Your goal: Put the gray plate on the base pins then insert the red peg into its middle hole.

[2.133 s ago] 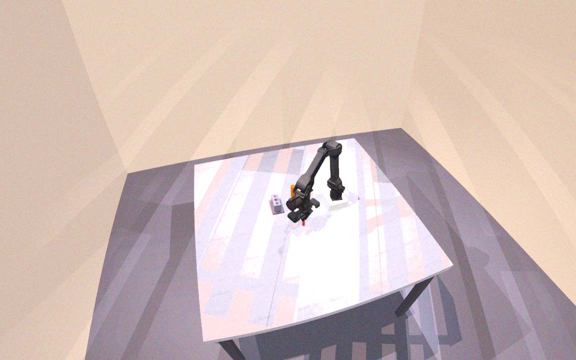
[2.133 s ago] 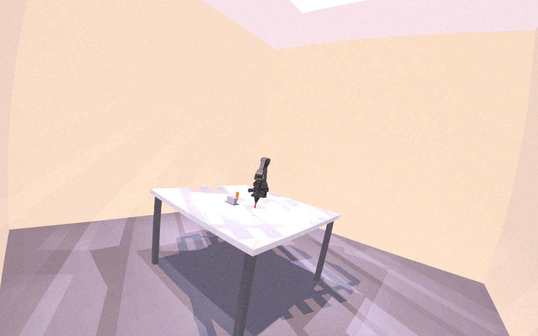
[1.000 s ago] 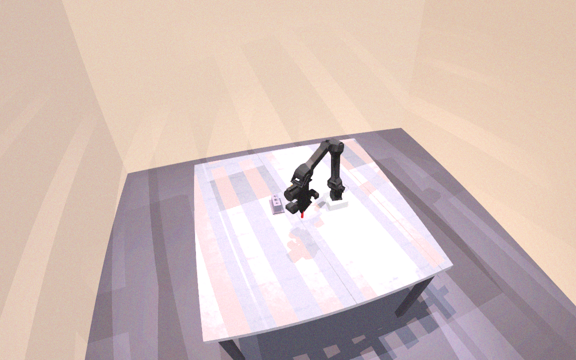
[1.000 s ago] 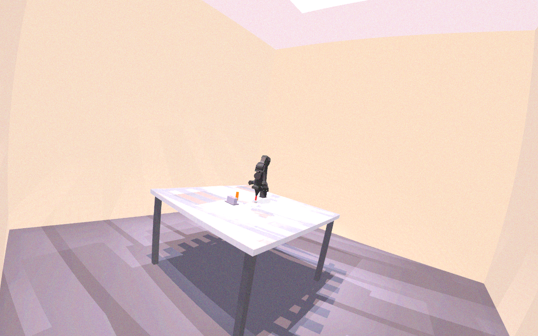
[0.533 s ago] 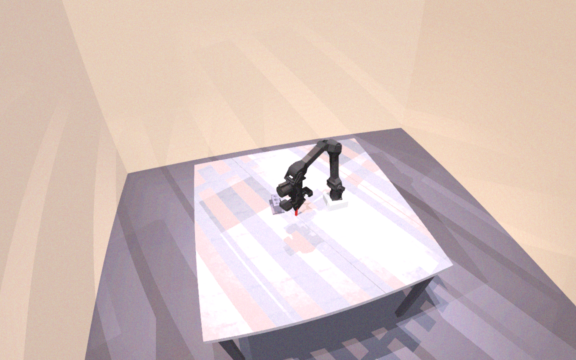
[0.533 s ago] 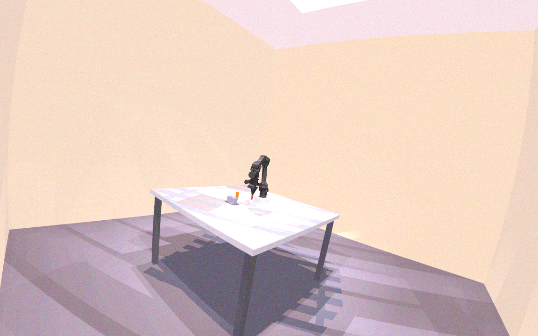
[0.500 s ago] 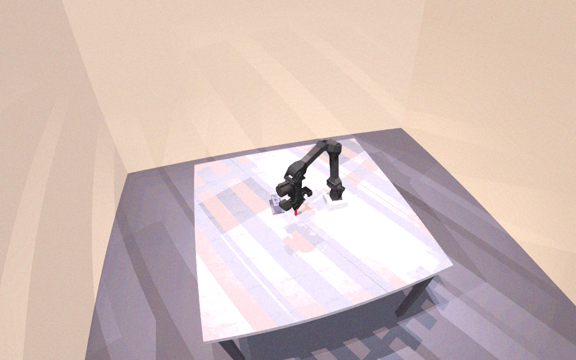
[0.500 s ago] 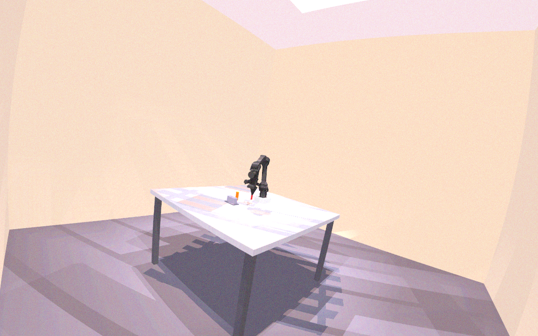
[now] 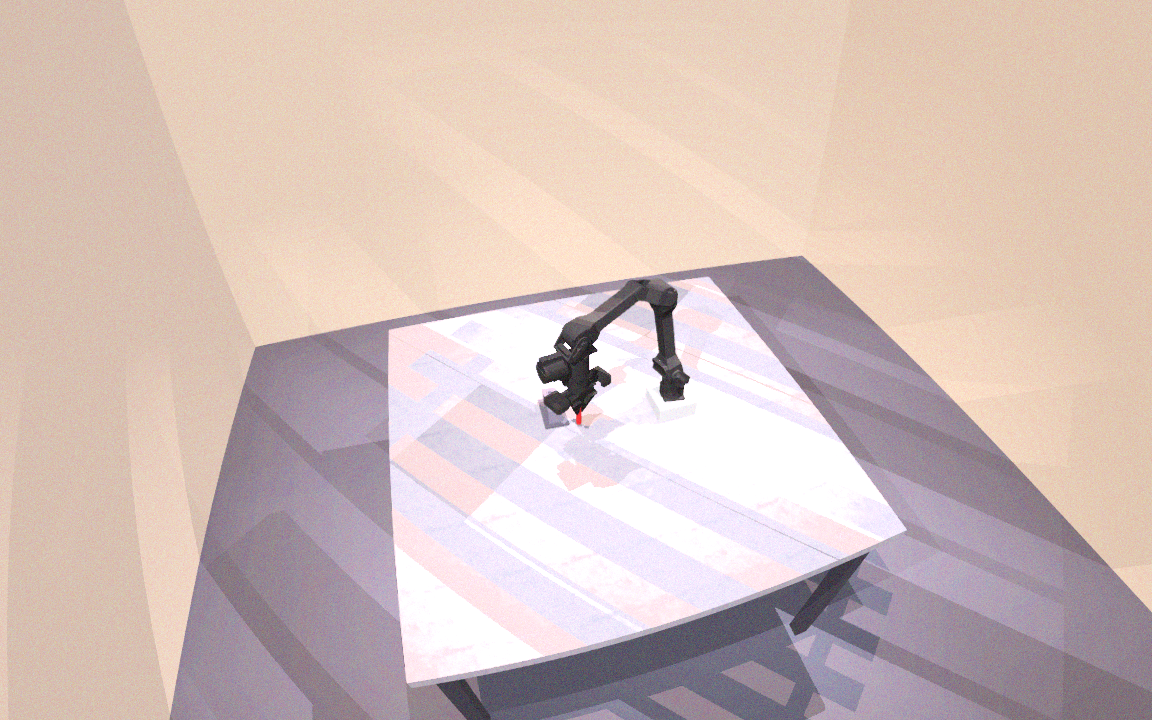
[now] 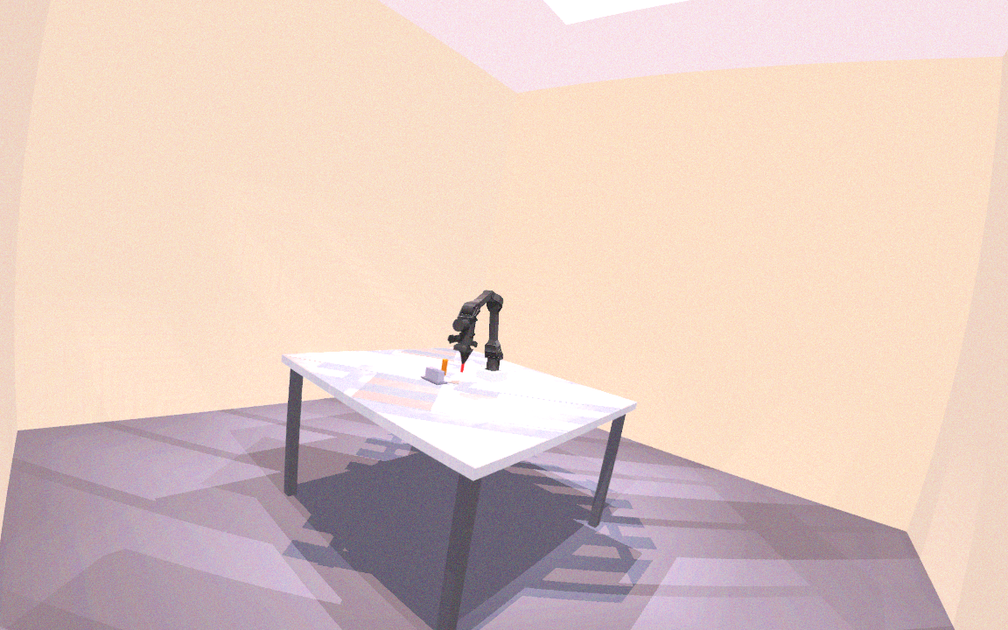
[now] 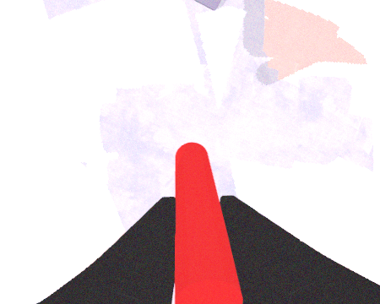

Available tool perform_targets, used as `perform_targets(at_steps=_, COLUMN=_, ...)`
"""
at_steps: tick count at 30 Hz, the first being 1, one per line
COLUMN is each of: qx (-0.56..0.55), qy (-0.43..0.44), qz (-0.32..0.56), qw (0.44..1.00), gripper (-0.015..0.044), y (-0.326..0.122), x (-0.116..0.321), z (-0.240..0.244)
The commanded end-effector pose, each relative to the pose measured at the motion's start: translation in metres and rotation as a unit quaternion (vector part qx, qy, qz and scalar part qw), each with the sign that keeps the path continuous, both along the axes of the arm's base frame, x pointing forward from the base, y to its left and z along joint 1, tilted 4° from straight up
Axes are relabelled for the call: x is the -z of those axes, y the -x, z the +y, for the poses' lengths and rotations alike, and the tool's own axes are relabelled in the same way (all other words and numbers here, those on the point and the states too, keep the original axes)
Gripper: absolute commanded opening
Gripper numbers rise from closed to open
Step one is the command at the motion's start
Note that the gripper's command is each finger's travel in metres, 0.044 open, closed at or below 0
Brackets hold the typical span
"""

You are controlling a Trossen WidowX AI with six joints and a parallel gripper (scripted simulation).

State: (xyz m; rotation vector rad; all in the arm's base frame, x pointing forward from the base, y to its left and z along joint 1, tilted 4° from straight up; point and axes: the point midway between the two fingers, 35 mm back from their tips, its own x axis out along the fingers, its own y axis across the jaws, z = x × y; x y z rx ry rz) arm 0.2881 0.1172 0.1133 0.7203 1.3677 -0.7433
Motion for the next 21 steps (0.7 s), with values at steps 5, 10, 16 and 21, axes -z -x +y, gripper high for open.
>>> perform_targets(at_steps=5, qx=-0.001, qy=0.000, qz=0.001, qw=1.000, gripper=0.0000, y=-0.015, x=-0.002, z=-0.018)
perform_targets(at_steps=10, qx=-0.001, qy=0.001, qz=0.000, qw=1.000, gripper=0.0000, y=-0.024, x=-0.003, z=-0.030)
perform_targets(at_steps=16, qx=0.000, qy=0.002, qz=0.000, qw=1.000, gripper=0.0000, y=-0.034, x=-0.005, z=-0.045)
perform_targets(at_steps=21, qx=0.000, qy=0.003, qz=-0.001, qw=1.000, gripper=0.0000, y=-0.042, x=-0.006, z=-0.058)
